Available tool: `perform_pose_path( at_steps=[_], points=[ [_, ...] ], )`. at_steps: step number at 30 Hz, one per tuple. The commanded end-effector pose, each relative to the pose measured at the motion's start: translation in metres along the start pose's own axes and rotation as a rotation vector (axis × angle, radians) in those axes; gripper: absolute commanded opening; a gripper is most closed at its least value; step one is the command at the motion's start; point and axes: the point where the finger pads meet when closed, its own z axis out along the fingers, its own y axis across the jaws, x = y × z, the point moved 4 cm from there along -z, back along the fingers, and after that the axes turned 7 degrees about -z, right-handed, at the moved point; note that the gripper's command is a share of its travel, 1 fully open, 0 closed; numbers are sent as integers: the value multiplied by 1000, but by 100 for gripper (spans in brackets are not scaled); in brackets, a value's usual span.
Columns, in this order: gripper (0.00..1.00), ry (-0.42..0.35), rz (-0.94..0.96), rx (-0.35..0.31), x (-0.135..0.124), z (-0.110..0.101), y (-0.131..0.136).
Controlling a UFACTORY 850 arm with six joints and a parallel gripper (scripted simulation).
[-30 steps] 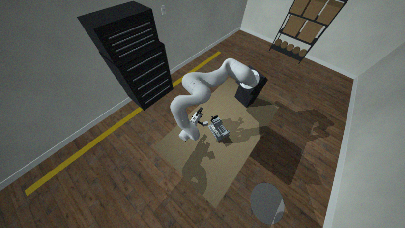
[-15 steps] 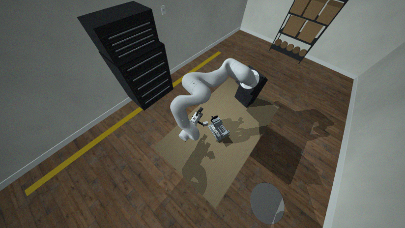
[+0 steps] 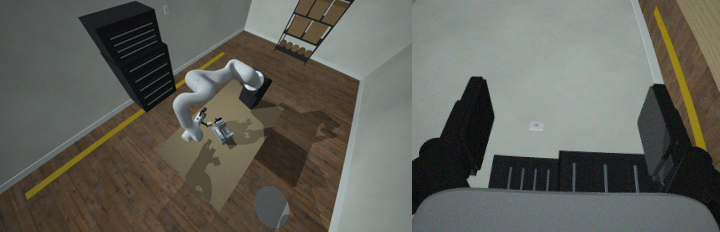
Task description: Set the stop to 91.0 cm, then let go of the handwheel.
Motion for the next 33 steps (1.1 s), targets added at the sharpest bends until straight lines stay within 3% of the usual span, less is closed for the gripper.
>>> perform_pose_path(
  at_steps=[1, 10, 22, 27, 32, 33],
  points=[
    [100, 0, 0, -1, 2, 0, -12],
    [100, 0, 0, -1, 6, 0, -42],
    [100, -12, 0, -1, 4, 1, -45],
    [100, -85, -5, -5, -10, 10, -46],
    [100, -249, -27, -13, -40, 25, -48],
    [100, -249, -27, -13, -40, 25, -48]
  ],
)
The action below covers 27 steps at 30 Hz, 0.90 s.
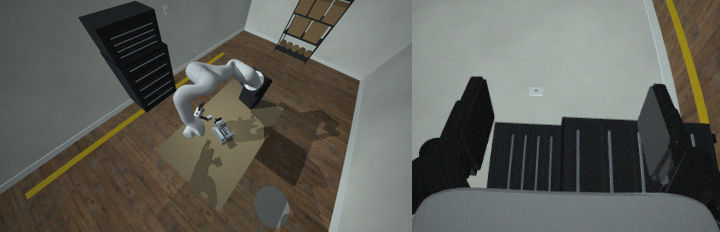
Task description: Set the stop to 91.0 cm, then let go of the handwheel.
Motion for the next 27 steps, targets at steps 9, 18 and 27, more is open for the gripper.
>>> perform_pose_path(
  at_steps=[9, 18, 27],
  points=[
    [100, -353, -76, -27, -56, 33, -3],
    [100, -605, -181, -53, -88, 43, 1],
    [100, -875, -343, -90, -109, 45, 12]
  ],
)
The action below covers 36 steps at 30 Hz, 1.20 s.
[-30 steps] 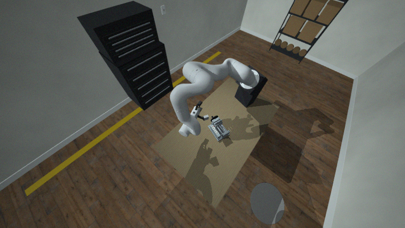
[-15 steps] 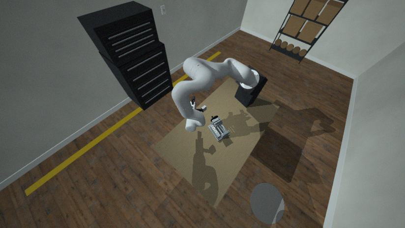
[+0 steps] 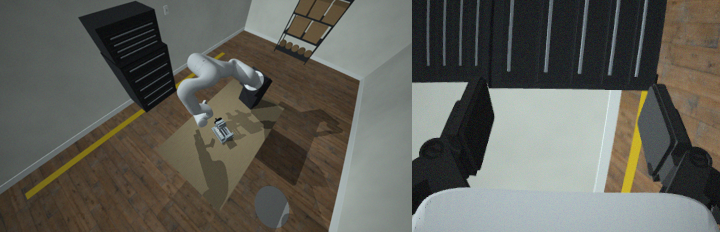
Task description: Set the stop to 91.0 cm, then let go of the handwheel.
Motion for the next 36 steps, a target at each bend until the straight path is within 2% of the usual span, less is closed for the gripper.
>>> perform_pose_path(
  at_steps=[1, 3, 4, 5, 6, 8, 9, 11, 12, 13, 14, 16, 17, 18, 19, 21, 22, 25, 27, 29, 30, 31, 32, 34, 35, 36],
  points=[
    [100, -182, -98, -44, -8, 9, 4],
    [100, -182, -98, -44, -8, 9, 4],
    [100, -250, -146, -65, -10, 10, 9],
    [100, -250, -146, -65, -10, 10, 9],
    [100, -316, -196, -87, -11, 10, 13],
    [100, -316, -196, -87, -11, 10, 13],
    [100, -381, -249, -111, -10, 8, 19],
    [100, -381, -249, -111, -10, 8, 19],
    [100, -445, -303, -135, -9, 6, 26],
    [100, -445, -303, -135, -9, 6, 26],
    [100, -507, -358, -161, -6, 3, 32],
    [100, -507, -358, -161, -6, 3, 32],
    [100, -567, -415, -188, -2, 0, 40],
    [100, -567, -415, -188, -2, 0, 40],
    [100, -624, -472, -216, 4, -5, 47],
    [100, -624, -472, -216, 4, -5, 47],
    [100, -679, -530, -243, 10, -9, 55],
    [100, -679, -530, -243, 10, -9, 55],
    [100, -783, -645, -299, 27, -19, 70],
    [100, -783, -645, -299, 27, -19, 70],
    [100, -830, -702, -327, 37, -25, 77],
    [100, -830, -702, -327, 37, -25, 77],
    [100, -875, -757, -354, 48, -30, 84],
    [100, -875, -757, -354, 48, -30, 84],
    [100, -917, -811, -381, 59, -35, 90],
    [100, -917, -811, -381, 59, -35, 90]
  ],
)
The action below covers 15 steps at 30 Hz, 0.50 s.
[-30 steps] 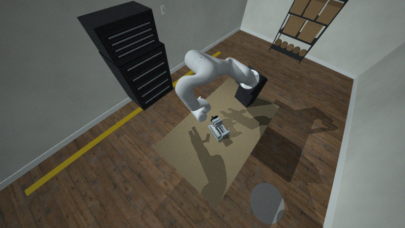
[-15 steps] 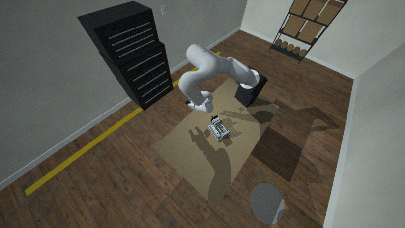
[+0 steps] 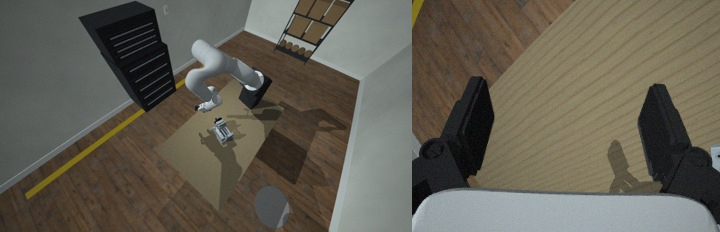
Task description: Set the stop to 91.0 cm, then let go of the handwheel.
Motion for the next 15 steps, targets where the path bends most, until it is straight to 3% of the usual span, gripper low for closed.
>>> perform_pose_path(
  at_steps=[1, 3, 6, 8, 15],
  points=[
    [100, -122, -113, -74, -5, -13, 27],
    [100, -162, -157, -103, -5, -20, 39],
    [100, -162, -157, -103, -5, -20, 39],
    [100, -234, -238, -158, -6, -34, 62],
    [100, -345, -368, -247, -3, -59, 99]
  ],
)
